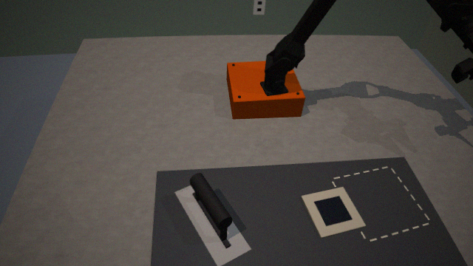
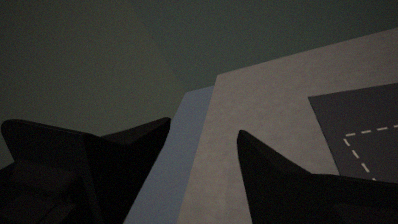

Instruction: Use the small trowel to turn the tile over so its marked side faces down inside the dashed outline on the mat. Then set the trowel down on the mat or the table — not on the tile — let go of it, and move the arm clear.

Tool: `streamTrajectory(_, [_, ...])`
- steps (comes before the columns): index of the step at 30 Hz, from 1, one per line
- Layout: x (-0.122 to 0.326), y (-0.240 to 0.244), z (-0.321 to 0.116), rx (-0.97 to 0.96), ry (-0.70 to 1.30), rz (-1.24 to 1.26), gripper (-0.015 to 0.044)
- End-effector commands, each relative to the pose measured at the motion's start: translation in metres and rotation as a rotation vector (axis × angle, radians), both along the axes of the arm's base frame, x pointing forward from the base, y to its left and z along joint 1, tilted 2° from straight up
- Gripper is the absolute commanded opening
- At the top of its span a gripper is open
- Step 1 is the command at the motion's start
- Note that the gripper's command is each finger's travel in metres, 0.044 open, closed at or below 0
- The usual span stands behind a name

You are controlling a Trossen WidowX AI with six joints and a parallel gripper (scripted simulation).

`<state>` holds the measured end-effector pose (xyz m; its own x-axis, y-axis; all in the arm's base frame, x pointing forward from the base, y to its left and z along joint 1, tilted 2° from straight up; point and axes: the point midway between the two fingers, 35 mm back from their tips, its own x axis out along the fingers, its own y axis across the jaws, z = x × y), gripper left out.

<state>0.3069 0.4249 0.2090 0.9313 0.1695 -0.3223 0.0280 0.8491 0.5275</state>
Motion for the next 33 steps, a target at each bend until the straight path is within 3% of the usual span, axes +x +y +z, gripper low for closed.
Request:
streamTrajectory(1, [0.027,-0.029,-0.005,-0.078,0.015,-0.047,0.027])
streamTrajectory(17, [0.121,-0.132,-0.027,-0.41,0.148,-0.098,0.027])
streamTrajectory(33, [0.191,-0.319,-0.064,-0.795,0.51,-0.044,0.027])
